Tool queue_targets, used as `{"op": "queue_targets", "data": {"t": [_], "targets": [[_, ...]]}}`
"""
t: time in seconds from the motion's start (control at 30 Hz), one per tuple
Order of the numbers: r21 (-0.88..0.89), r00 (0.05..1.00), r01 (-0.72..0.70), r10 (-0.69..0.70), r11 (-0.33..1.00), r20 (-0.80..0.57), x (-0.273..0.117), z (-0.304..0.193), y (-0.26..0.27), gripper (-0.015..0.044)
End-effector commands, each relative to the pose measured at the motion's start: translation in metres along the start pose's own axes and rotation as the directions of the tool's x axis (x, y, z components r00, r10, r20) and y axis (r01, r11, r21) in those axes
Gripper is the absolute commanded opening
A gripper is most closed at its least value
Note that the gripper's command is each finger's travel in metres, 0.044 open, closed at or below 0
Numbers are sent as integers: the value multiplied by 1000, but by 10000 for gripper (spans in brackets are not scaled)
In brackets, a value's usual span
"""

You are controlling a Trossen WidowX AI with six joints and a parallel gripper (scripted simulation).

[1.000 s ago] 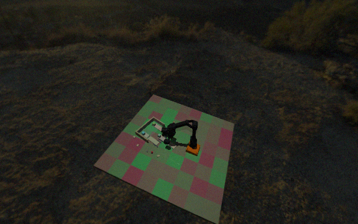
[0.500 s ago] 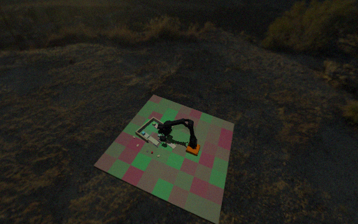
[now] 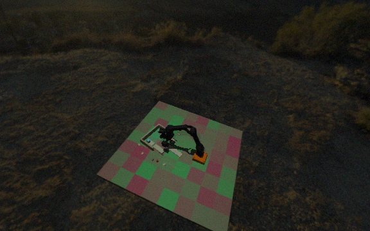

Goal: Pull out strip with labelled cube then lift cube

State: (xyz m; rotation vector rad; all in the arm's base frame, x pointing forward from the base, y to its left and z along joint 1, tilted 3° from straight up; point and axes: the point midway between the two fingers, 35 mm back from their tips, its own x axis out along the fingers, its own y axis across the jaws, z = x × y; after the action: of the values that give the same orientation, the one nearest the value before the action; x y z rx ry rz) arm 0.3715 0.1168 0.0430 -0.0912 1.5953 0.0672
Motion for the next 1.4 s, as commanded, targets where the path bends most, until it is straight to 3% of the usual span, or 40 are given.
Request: {"op": "queue_targets", "data": {"t": [0.0,0.23,0.5,1.37], "targets": [[-3,1000,3,-3,1000,5,-3,15,-2,440],[-3,1000,3,-3,1000,7,-7,36,-6,440],[-3,1000,3,-3,1000,7,3,37,-6,250],[-3,1000,3,-3,1000,7,46,37,-6,250]]}}
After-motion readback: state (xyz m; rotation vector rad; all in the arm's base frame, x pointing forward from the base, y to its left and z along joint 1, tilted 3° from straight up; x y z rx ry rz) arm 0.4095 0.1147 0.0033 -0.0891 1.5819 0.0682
